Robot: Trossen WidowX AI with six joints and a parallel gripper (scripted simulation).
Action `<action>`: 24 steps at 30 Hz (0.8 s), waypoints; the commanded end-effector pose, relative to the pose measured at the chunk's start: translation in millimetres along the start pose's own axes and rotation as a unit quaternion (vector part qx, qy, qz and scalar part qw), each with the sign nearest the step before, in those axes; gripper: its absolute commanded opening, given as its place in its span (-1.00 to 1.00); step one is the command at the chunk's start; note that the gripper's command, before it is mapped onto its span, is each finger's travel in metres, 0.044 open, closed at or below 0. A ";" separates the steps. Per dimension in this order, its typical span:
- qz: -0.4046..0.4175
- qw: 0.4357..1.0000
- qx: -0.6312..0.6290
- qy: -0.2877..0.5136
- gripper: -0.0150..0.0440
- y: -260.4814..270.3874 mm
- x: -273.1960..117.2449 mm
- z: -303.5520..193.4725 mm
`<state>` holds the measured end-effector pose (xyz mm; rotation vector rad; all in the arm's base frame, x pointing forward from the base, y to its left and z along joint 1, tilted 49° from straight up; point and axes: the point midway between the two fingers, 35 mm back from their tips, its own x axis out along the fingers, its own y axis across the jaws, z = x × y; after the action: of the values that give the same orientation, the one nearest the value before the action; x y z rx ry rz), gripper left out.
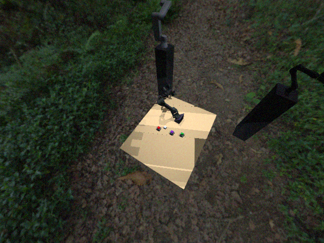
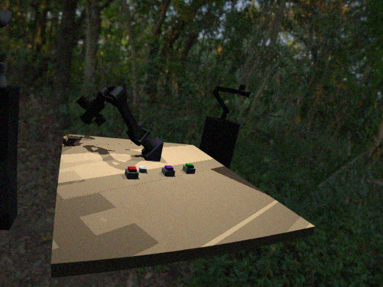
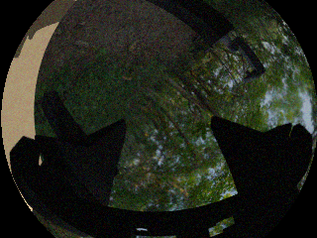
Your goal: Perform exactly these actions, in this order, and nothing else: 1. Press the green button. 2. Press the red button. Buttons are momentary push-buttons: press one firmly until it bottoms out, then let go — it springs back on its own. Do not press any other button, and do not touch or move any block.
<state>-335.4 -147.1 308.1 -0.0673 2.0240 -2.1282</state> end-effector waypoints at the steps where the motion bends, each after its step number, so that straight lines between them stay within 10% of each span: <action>1: 0.000 1.000 0.000 -0.002 0.86 -0.2 -0.3 1.4; 10: 0.001 0.988 0.032 -0.151 0.86 -19.4 -47.6 102.5; 24: 0.060 0.854 0.140 -0.498 0.86 -69.1 -251.8 235.3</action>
<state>-108.2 -328.3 394.5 -0.7190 1.2368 -1.7805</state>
